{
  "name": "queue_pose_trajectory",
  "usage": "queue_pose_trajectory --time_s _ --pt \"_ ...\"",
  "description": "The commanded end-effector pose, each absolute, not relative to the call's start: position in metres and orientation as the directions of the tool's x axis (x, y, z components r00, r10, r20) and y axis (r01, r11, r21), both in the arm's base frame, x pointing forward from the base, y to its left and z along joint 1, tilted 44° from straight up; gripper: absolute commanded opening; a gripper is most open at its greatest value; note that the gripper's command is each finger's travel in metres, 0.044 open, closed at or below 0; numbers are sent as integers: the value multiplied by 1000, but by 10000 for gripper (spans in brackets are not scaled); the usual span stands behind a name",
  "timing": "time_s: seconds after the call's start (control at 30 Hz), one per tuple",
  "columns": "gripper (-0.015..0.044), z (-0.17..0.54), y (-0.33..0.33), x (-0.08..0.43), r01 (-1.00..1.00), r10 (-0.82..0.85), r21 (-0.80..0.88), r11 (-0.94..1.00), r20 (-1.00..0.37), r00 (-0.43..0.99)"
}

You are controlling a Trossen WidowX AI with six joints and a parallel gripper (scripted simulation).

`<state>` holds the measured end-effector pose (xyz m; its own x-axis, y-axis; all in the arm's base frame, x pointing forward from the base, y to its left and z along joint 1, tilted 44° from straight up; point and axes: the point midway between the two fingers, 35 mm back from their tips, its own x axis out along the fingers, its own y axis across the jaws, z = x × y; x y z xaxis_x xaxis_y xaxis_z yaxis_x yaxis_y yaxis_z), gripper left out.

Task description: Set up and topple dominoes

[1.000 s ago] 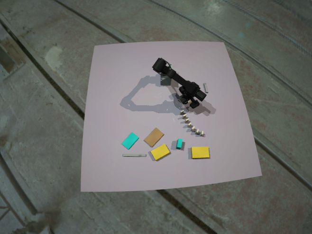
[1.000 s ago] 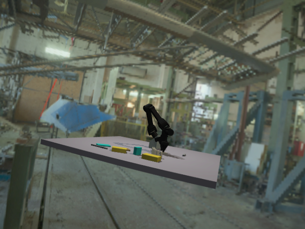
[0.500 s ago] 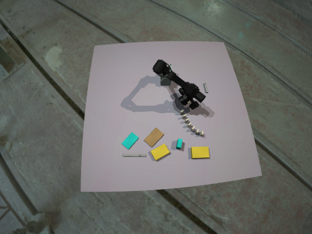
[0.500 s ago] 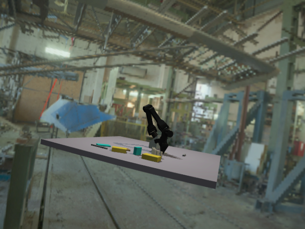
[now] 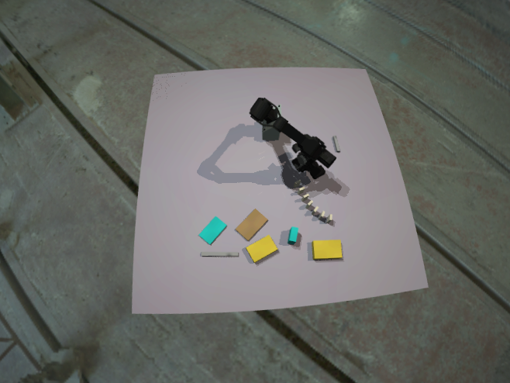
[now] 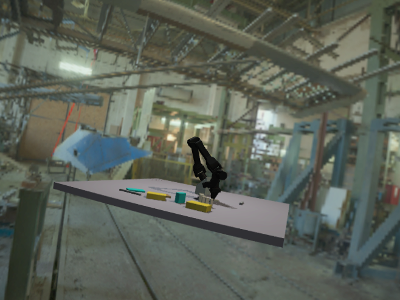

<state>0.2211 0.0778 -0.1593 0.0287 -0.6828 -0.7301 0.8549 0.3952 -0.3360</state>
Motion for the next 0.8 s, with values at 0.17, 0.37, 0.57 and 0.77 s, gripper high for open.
queue_pose_trajectory --time_s 0.17,0.37,0.57,0.77 --pt "107 -159 77 221 853 -685 -337 398 -728 32" --pt "107 -115 116 217 853 -683 -337 399 -730 31" --pt "107 -51 169 211 852 -681 -338 400 -731 30" --pt "107 -37 181 209 852 -681 -338 400 -732 29"
